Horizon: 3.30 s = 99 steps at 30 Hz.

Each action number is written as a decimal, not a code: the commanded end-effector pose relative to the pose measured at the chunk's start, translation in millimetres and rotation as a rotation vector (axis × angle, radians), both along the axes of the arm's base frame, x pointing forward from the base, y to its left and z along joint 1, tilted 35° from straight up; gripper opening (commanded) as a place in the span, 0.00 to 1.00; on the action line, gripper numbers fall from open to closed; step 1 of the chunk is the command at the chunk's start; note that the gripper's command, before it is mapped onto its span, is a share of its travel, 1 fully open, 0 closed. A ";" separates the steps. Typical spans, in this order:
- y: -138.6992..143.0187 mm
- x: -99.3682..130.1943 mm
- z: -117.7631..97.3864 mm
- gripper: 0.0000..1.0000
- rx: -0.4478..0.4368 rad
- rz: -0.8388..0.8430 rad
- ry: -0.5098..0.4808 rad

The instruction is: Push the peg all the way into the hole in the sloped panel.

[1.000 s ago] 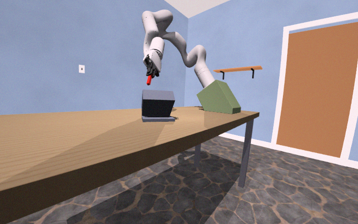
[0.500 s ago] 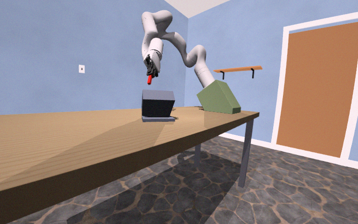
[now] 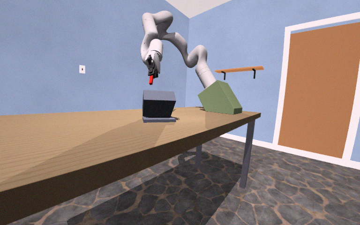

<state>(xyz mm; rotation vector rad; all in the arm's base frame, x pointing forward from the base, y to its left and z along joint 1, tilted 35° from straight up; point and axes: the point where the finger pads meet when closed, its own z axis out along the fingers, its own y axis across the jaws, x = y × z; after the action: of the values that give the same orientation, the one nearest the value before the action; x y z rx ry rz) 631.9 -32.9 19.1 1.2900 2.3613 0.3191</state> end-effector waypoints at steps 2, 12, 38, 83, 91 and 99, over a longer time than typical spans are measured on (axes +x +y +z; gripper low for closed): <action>-1.1 -2.1 2.1 0.00 -0.009 0.041 0.006; -3.3 -6.6 3.9 0.00 -0.022 0.098 0.018; -12.4 -21.9 8.7 0.00 -0.068 0.267 0.053; -30.9 -45.0 13.2 0.00 -0.145 0.495 0.103; -30.0 -40.9 2.6 0.00 -0.145 0.495 0.103; -28.3 -33.1 -17.6 0.00 -0.145 0.495 0.103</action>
<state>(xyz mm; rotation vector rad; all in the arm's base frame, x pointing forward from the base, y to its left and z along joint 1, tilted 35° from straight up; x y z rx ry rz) 594.7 -62.3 10.6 0.6586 2.7159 0.2240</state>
